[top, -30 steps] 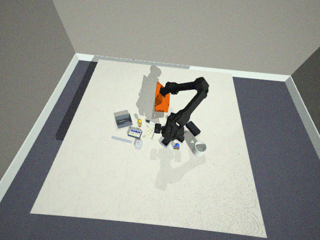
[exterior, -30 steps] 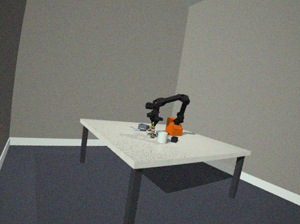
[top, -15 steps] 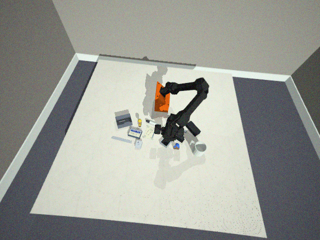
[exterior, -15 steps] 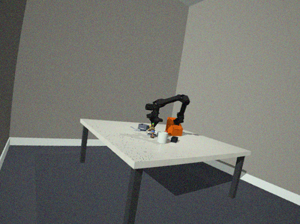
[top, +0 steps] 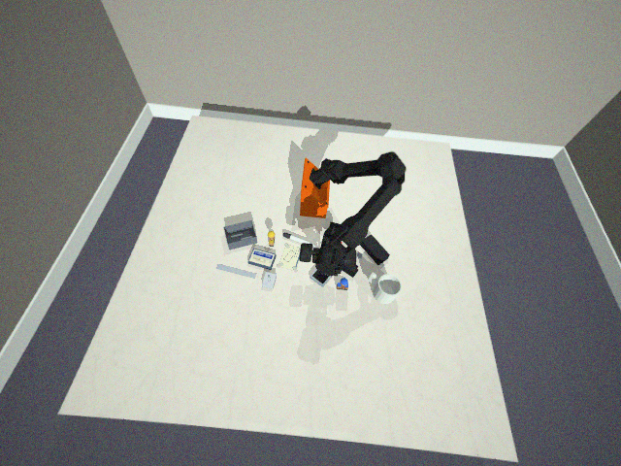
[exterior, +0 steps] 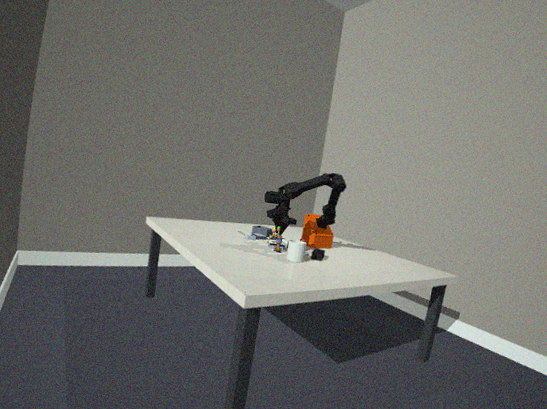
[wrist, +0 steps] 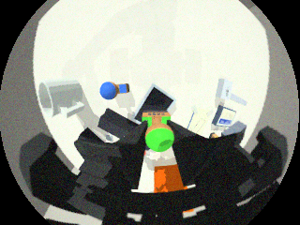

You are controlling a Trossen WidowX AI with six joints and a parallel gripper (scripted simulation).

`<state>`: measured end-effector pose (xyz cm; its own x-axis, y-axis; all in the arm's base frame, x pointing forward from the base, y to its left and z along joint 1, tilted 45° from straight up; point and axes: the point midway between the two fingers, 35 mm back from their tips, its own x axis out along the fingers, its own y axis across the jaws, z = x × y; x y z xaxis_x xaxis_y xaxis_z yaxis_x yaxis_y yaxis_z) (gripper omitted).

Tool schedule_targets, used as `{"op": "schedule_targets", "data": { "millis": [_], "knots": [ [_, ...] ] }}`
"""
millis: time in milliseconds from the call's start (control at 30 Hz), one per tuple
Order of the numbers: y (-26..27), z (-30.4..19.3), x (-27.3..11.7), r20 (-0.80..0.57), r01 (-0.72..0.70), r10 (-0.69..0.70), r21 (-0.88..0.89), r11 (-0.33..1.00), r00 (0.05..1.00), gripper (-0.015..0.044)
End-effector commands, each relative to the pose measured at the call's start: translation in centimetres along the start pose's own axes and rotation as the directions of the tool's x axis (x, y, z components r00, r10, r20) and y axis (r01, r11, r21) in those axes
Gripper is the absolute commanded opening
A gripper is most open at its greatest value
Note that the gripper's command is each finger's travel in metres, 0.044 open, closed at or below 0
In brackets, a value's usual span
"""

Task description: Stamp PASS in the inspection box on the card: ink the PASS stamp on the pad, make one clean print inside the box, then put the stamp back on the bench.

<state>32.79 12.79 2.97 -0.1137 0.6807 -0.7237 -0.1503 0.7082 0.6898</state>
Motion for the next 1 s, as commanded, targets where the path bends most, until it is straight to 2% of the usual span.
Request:
{"op": "schedule_targets", "data": {
  "millis": [0,967],
  "knots": [
    [0.1,0.0,0.3,0.000,-0.004,0.004,0.003,1.000,1.000,0.0000],
    [0.2,-0.1,2.2,0.000,-0.004,0.004,0.002,1.000,1.000,0.0000]
  ]
}}
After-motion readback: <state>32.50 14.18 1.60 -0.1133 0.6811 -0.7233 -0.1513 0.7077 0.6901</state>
